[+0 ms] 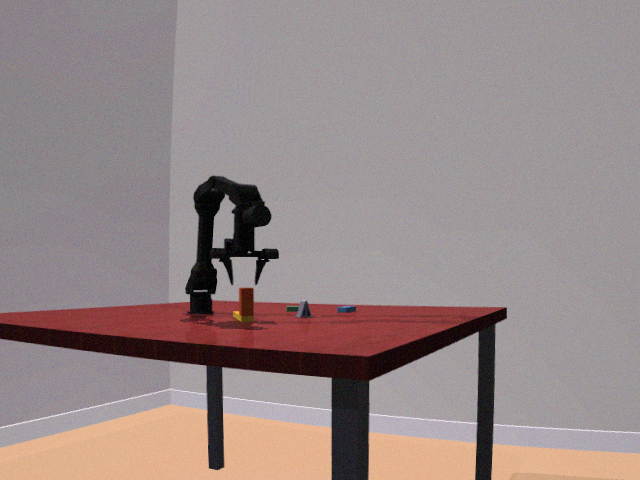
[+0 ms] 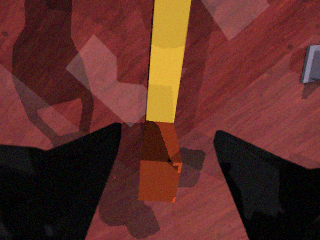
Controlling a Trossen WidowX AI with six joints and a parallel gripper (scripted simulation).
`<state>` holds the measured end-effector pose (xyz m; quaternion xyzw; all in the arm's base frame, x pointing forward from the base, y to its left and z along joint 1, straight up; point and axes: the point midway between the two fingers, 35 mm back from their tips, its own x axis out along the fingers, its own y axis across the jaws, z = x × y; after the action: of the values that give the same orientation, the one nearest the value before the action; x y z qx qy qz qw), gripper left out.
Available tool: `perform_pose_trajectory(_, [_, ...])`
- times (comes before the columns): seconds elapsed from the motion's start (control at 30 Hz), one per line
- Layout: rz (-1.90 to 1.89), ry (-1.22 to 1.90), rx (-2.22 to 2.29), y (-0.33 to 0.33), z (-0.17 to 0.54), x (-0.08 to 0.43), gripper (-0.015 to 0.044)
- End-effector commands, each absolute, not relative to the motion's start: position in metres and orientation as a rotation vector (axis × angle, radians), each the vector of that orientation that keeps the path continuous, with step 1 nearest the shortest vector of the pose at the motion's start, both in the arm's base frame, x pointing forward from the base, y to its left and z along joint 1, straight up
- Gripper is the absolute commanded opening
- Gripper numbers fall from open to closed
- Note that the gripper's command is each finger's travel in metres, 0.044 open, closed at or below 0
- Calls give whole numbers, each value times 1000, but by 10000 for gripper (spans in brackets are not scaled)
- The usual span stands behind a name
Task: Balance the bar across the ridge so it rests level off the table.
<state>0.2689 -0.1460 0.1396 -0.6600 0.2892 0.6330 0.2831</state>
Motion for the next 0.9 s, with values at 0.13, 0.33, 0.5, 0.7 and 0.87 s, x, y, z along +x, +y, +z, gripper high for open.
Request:
perform_pose_trajectory(0.13, [1698, 770, -1754, -143, 84, 266, 315])
perform_pose_trajectory(0.33, [1699, 770, -1754, -142, 74, 264, 315])
perform_pose_trajectory(0.5, [1699, 770, -1754, -142, 70, 264, 315])
perform_pose_trajectory(0.7, [1699, 770, -1754, -142, 60, 264, 315])
perform_pose_trajectory(0.87, [1699, 770, -1754, -142, 52, 265, 315])
